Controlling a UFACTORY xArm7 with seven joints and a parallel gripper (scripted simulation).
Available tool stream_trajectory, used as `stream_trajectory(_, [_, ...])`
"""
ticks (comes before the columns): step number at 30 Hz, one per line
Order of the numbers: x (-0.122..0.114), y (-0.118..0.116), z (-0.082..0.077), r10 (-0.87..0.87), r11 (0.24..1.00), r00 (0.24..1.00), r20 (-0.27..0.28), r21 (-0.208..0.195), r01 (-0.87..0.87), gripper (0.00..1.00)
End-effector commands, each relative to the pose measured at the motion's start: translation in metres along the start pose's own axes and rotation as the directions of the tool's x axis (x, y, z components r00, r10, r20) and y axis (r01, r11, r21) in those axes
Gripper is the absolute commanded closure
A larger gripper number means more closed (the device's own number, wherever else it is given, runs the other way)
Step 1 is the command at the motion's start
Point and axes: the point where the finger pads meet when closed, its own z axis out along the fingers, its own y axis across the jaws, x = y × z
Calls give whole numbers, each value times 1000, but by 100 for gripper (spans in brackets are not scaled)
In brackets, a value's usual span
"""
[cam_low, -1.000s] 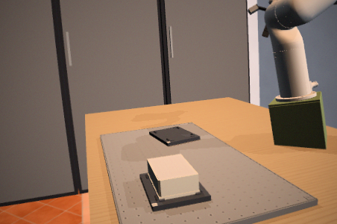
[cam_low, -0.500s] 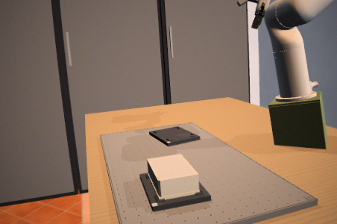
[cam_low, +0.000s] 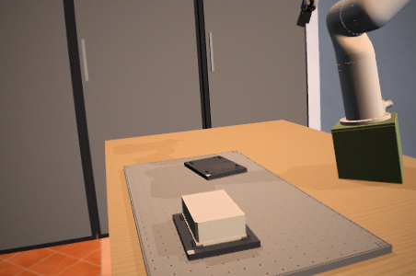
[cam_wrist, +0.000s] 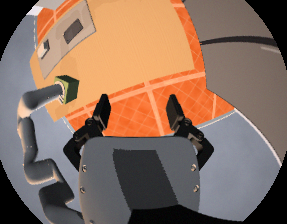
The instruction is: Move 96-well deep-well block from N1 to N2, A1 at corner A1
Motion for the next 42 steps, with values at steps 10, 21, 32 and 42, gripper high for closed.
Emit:
stream_trajectory(10, [53, -4, -13, -109, 991, 994, 30, -69, 111, 0])
stream_trajectory(21, [100, -12, -19, -166, 981, 985, 46, -96, 170, 0])
stream_trajectory(32, [144, -24, -22, -219, 967, 974, 63, -121, 225, 0])
stream_trajectory(42, [176, -35, -23, -304, 937, 949, 89, -152, 314, 0])
